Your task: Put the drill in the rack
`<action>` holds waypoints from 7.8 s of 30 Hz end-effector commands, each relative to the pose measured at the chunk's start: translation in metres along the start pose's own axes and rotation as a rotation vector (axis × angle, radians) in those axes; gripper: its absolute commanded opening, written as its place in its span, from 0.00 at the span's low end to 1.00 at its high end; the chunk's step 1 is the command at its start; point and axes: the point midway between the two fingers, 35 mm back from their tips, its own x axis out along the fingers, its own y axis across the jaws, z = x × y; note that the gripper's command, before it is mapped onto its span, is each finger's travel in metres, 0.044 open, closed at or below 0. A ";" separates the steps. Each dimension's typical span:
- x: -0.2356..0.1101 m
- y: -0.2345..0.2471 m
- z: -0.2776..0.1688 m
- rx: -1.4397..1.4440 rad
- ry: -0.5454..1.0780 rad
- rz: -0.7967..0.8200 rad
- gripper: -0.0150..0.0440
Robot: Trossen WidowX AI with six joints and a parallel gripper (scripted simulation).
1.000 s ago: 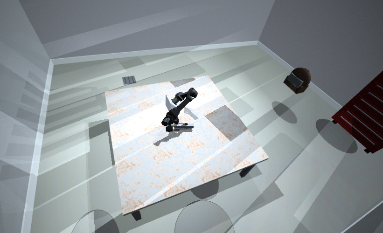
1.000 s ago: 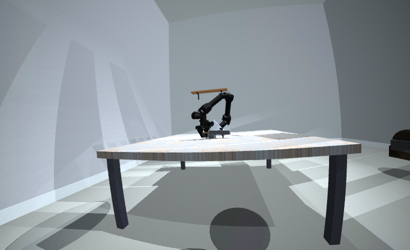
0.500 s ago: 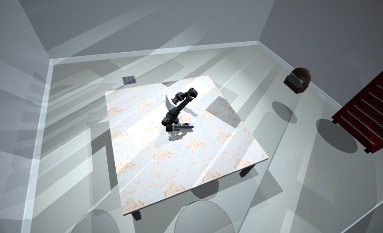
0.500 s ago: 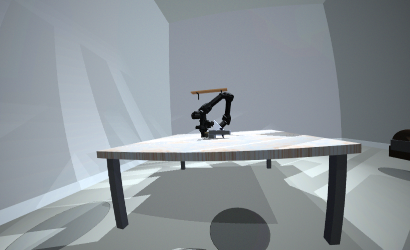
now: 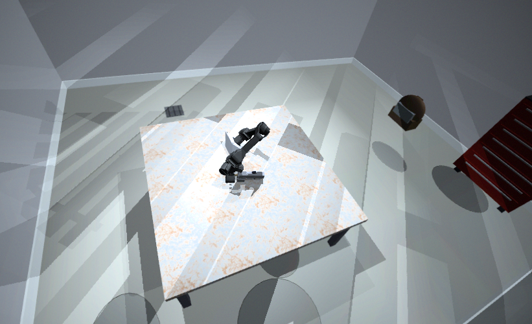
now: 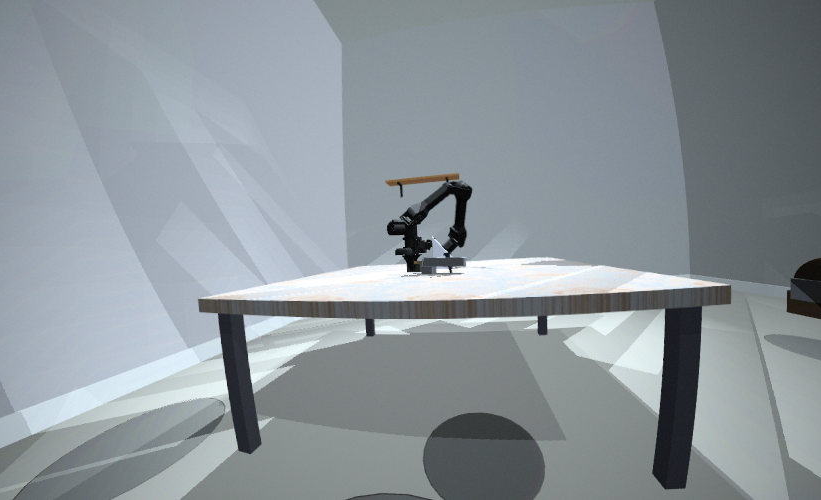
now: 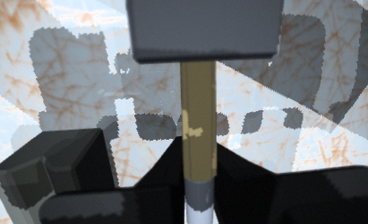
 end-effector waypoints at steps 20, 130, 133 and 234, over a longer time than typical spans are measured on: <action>-0.003 0.001 0.000 -0.002 0.001 -0.002 0.25; -0.006 0.001 -0.060 -0.002 0.005 -0.004 0.25; -0.006 0.001 -0.064 -0.002 0.005 -0.004 0.25; -0.028 0.008 -0.068 -0.002 0.006 -0.004 0.25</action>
